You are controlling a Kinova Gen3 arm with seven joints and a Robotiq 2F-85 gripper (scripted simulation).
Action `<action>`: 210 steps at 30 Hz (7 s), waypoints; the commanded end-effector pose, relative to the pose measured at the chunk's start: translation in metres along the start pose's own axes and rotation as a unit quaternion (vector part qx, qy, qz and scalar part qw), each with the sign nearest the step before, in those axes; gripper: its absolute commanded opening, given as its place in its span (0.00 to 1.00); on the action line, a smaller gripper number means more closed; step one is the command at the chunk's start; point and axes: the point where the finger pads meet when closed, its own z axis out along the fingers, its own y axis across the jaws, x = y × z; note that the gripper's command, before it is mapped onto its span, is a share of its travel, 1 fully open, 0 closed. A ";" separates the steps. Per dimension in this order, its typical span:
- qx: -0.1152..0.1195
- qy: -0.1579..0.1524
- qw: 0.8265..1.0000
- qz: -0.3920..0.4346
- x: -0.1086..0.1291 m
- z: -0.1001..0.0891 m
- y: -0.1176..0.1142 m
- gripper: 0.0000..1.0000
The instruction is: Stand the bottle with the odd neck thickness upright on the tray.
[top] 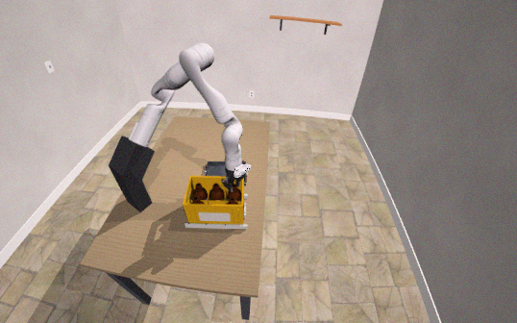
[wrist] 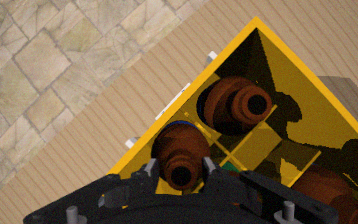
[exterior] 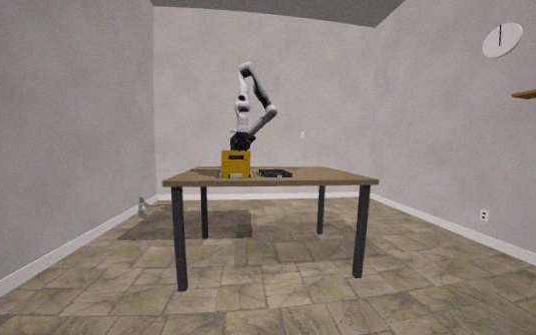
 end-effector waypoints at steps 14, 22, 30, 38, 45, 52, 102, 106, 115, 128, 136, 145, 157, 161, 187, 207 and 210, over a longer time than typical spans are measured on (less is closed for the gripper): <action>0.001 0.004 1.000 0.003 0.003 0.001 0.000 0.00; 0.001 0.004 1.000 0.003 0.003 0.001 0.000 0.00; 0.001 0.004 1.000 0.003 0.003 0.001 0.000 0.00; 0.001 0.004 1.000 0.003 0.003 0.001 0.000 0.00; 0.001 0.004 1.000 0.003 0.003 0.001 0.000 0.00; 0.001 0.004 1.000 0.003 0.003 0.001 0.000 0.00; 0.001 0.002 1.000 0.002 -0.002 -0.027 0.000 0.00; 0.001 0.002 1.000 0.002 -0.003 -0.031 0.000 0.00; 0.001 0.002 1.000 0.002 -0.003 -0.036 0.000 0.00; 0.001 0.002 1.000 0.002 -0.003 -0.039 0.000 0.00; 0.001 0.002 1.000 0.002 -0.003 -0.039 0.000 0.00; 0.001 0.002 1.000 0.002 -0.003 -0.039 0.000 0.00; 0.001 0.002 1.000 0.002 -0.003 -0.039 0.000 0.00; 0.001 0.002 1.000 0.002 -0.003 -0.039 0.000 0.00; 0.001 0.002 1.000 0.002 -0.004 -0.047 0.000 0.00; 0.001 0.002 1.000 0.002 -0.006 -0.068 0.000 0.00; 0.001 0.002 1.000 0.002 -0.007 -0.071 0.000 0.00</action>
